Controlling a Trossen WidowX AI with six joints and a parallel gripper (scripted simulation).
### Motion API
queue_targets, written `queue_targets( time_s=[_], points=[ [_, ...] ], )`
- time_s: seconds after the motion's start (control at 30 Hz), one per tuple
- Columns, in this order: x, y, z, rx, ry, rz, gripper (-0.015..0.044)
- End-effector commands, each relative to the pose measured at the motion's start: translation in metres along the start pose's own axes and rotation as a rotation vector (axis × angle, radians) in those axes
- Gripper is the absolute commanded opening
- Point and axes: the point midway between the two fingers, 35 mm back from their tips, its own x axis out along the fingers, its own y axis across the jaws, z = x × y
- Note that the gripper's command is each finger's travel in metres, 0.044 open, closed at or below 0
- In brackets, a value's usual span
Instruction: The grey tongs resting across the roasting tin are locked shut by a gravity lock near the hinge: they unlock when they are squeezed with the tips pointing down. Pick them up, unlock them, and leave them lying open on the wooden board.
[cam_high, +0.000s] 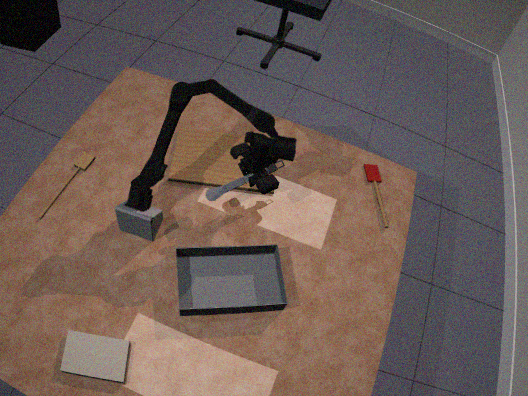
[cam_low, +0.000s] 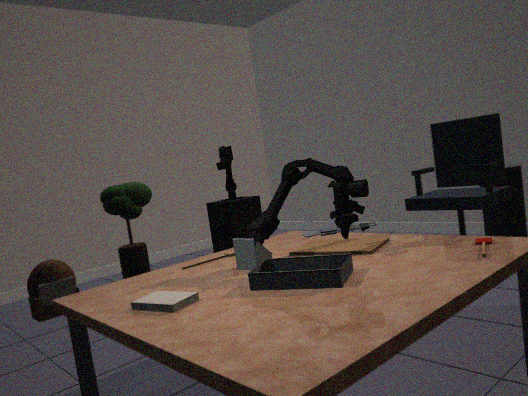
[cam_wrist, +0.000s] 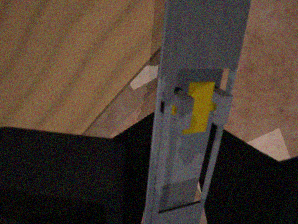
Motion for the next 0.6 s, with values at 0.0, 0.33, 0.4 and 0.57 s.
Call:
queue_targets(
  time_s=[0.0,0.33,0.4,0.57],
  points=[
    [-0.001,0.023,0.007,0.080,-0.002,-0.011,-0.0150],
    [-0.002,0.071,0.017,0.265,-0.005,-0.012,-0.0150],
    [-0.002,0.080,0.019,0.302,-0.007,-0.010,-0.0150],
    [-0.003,0.104,0.021,0.395,-0.013,-0.005,-0.0150]
  ],
)
